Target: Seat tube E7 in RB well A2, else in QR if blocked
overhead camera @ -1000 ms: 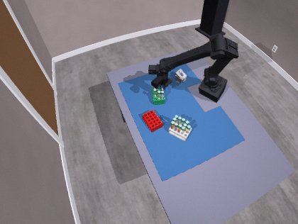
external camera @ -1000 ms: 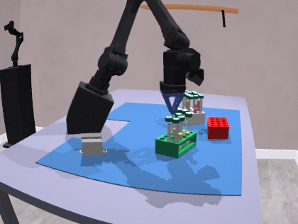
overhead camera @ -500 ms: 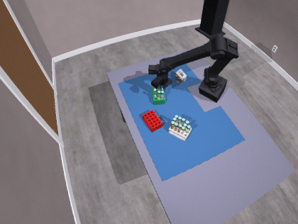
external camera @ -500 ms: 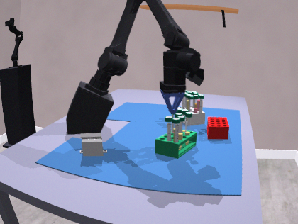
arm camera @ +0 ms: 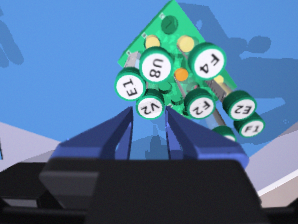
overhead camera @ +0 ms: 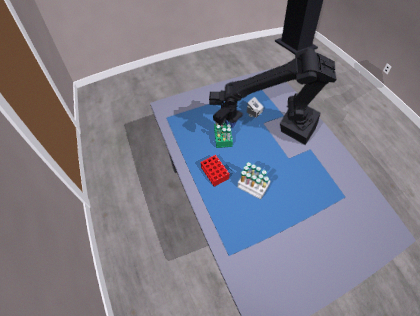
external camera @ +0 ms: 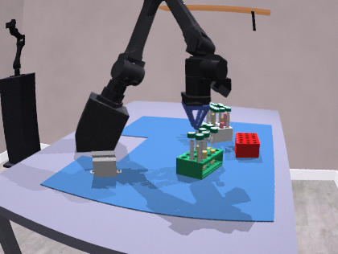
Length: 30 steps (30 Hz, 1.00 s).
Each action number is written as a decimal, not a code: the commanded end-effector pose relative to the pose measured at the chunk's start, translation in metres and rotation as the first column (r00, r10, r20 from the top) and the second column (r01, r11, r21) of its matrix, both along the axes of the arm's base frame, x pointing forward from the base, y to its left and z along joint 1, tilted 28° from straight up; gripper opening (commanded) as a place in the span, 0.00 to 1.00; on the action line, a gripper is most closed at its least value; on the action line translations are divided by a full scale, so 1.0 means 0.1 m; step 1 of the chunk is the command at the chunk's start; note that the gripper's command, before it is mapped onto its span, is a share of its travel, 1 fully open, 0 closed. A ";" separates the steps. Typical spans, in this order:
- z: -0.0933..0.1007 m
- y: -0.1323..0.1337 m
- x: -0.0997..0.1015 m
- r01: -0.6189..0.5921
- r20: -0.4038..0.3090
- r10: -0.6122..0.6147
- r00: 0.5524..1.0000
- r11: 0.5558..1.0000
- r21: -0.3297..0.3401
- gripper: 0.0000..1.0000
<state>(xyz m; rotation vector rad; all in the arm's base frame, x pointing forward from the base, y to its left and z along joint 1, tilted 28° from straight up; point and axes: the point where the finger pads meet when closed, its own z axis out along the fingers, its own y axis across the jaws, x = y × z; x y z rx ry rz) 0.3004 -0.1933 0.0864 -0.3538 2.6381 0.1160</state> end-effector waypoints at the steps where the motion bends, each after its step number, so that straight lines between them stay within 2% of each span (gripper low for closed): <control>1: 0.09 -0.06 0.06 0.004 0.026 -0.003 1.000 1.000 -0.025 0.30; 15: 0.09 -0.06 0.06 0.004 0.026 -0.003 1.000 1.000 -0.025 0.30; 17: 0.09 -0.03 -0.07 0.008 0.014 -0.007 1.000 1.000 -0.018 0.30; 19: 0.17 -0.06 -0.07 0.007 0.021 -0.007 1.000 1.000 -0.022 0.30; 20: 0.29 -0.13 -0.02 0.007 0.037 -0.006 0.999 0.999 -0.038 0.30; 22: 0.29 -0.13 -0.02 0.007 0.037 -0.006 0.999 0.999 -0.038 0.30; 23: 0.37 -0.17 0.01 0.008 0.047 -0.006 0.999 0.999 -0.049 0.30; 30: 0.55 -0.23 -0.02 0.008 0.042 -0.006 0.999 0.999 -0.044 0.30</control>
